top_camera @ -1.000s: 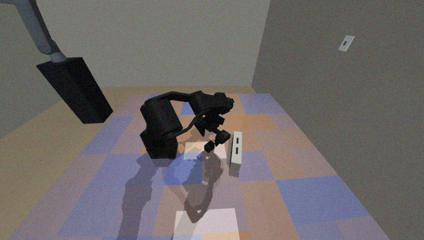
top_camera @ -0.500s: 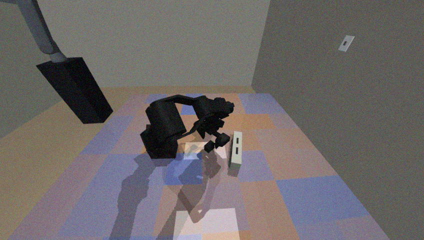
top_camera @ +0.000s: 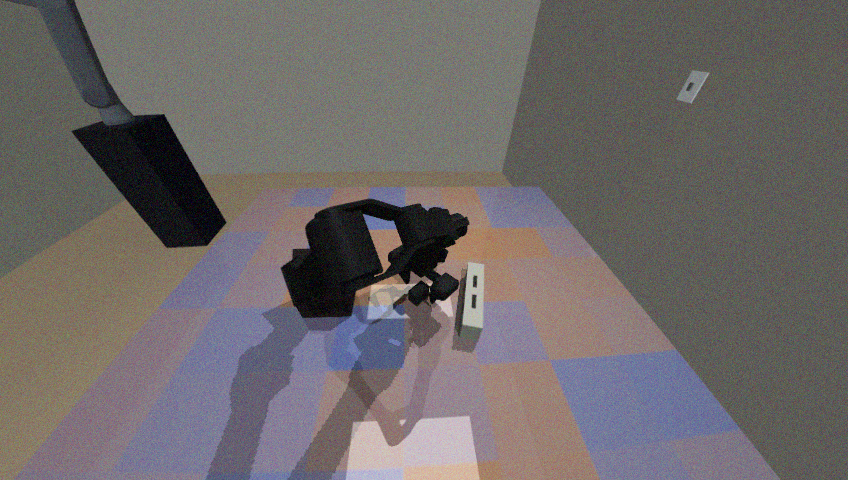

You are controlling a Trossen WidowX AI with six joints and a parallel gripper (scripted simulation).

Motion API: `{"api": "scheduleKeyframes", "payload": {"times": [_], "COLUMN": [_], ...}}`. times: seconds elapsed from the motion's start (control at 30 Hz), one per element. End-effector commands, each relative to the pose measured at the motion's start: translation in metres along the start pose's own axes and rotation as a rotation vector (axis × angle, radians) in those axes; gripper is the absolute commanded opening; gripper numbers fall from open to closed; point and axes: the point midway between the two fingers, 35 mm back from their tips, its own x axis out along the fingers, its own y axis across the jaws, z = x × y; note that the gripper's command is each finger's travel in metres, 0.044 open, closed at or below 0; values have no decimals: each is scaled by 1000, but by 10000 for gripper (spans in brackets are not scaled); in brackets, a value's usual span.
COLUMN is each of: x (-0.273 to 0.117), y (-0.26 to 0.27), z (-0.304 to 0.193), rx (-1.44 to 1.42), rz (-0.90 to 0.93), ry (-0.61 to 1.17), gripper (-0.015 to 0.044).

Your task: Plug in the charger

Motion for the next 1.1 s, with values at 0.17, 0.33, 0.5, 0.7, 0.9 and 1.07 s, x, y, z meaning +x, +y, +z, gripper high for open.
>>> {"api": "scheduleKeyframes", "payload": {"times": [0.17, 0.33, 0.5, 0.7, 0.9, 1.07], "x": [15, 13, 13, 13, 12, -1], "y": [1, 0, 0, 0, 0, 0], "z": [-2, -1, -1, -1, -1, -1], "rx": [-11, -1, -1, -1, -1, -4], "rz": [-3, 0, 0, 0, 0, 1], "ry": [9, 4, 4, 4, 4, 3], "gripper": [440, 388, 256, 118, 59, 0]}}
